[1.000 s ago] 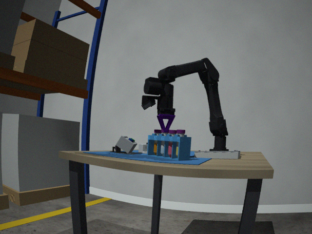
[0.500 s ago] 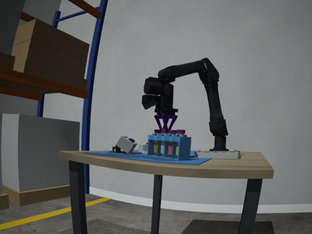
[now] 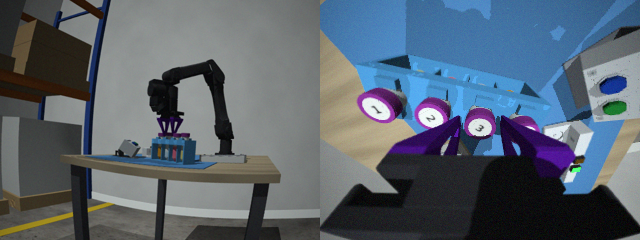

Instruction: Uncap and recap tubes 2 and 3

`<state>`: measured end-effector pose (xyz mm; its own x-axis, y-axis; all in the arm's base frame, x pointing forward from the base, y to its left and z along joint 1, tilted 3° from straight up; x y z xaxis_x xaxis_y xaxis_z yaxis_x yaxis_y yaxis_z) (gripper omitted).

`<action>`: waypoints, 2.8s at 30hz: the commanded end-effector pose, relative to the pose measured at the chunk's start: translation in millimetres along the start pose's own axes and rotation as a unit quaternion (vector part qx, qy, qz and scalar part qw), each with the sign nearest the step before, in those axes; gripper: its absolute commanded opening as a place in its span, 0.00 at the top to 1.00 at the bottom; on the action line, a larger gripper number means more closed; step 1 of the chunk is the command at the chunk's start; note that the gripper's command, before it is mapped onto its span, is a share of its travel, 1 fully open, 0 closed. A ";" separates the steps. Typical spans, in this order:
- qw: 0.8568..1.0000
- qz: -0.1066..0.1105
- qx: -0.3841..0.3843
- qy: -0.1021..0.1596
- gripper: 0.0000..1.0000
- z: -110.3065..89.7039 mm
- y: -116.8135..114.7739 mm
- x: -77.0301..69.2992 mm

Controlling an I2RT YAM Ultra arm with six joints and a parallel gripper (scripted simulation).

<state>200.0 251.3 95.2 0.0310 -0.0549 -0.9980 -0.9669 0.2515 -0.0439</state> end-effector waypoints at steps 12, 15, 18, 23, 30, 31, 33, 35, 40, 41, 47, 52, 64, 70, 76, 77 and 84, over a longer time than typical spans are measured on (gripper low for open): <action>1.000 -0.003 -0.019 -0.008 1.00 0.7 -0.8 -5.0; 1.000 -0.003 -0.019 -0.008 1.00 0.7 -0.8 -5.0; 1.000 -0.003 -0.019 -0.008 1.00 0.7 -0.8 -5.0; 1.000 -0.003 -0.019 -0.008 1.00 0.7 -0.8 -5.0; 0.995 -0.002 0.098 -0.008 1.00 0.6 -0.9 -4.7; 0.993 -0.002 0.115 -0.008 1.00 0.6 -0.9 -4.6; 0.989 -0.002 0.148 -0.008 1.00 0.6 -0.9 -4.5; 0.984 -0.001 0.180 -0.009 1.00 0.6 -0.9 -4.4; 0.973 -0.001 0.229 -0.009 1.00 0.6 -0.9 -4.3; 0.969 -0.001 0.246 -0.009 1.00 0.6 -0.9 -4.2; 0.940 0.000 0.341 -0.009 1.00 0.6 -0.9 -3.9; 0.931 0.000 0.365 -0.009 1.00 0.6 -0.9 -3.8; 0.931 0.000 0.365 -0.009 0.51 0.7 -0.9 -3.8; 0.945 0.000 0.328 -0.009 0.51 0.6 -0.8 -4.8; 0.968 -0.001 0.251 -0.009 0.51 0.7 -0.8 -4.9; 0.973 -0.001 0.232 -0.009 0.51 0.7 -0.8 -4.9; 0.996 -0.002 0.094 -0.008 0.51 0.7 -0.8 -4.9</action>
<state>199.7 250.3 95.4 0.0314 -0.0539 -0.9981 -0.8210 0.5682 -0.0565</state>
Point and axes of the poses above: the point where the finger pads meet when closed, its own x axis out along the fingers, its own y axis across the jaws, z = x × y, the point moved 1 cm from there along -x, back along the fingers, and after that the axes turned 2 degrees about -x, right-handed, at the moved point
